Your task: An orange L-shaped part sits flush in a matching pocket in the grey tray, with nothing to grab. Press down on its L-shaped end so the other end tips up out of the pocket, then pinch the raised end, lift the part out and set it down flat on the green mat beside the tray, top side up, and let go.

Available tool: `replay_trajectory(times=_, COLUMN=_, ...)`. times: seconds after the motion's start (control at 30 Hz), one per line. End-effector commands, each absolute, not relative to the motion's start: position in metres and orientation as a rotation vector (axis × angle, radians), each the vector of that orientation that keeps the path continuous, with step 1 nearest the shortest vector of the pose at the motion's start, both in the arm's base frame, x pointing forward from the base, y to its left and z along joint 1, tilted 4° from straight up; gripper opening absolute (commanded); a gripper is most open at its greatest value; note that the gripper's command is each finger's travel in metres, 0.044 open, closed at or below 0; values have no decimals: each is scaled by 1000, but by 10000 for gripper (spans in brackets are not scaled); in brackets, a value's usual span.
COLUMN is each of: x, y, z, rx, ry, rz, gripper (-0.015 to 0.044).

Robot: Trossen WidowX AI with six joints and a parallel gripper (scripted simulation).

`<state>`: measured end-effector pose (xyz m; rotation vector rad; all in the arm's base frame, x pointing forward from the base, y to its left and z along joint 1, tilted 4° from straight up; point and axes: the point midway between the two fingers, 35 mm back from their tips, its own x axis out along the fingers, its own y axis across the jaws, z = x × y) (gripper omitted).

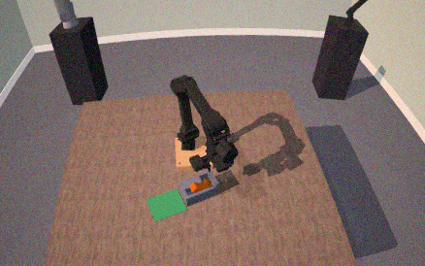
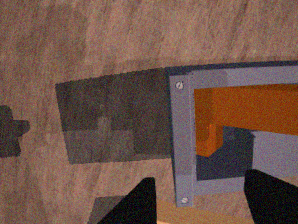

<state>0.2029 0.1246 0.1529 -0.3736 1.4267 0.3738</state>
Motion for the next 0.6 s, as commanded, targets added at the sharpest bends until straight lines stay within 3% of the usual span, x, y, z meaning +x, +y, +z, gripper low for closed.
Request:
replay_trajectory(times=0.0, x=203, y=125, z=153, rx=-372, ry=1423, rz=374, gripper=180)
replay_trajectory(times=0.3, x=203, y=125, z=153, rx=-372, ry=1423, rz=374, gripper=180)
replay_trajectory(times=0.43, x=210, y=118, z=154, rx=-221, ry=1447, rz=235, gripper=280)
replay_trajectory(times=0.57, x=223, y=100, z=155, rx=138, ry=1463, rz=-95, gripper=280)
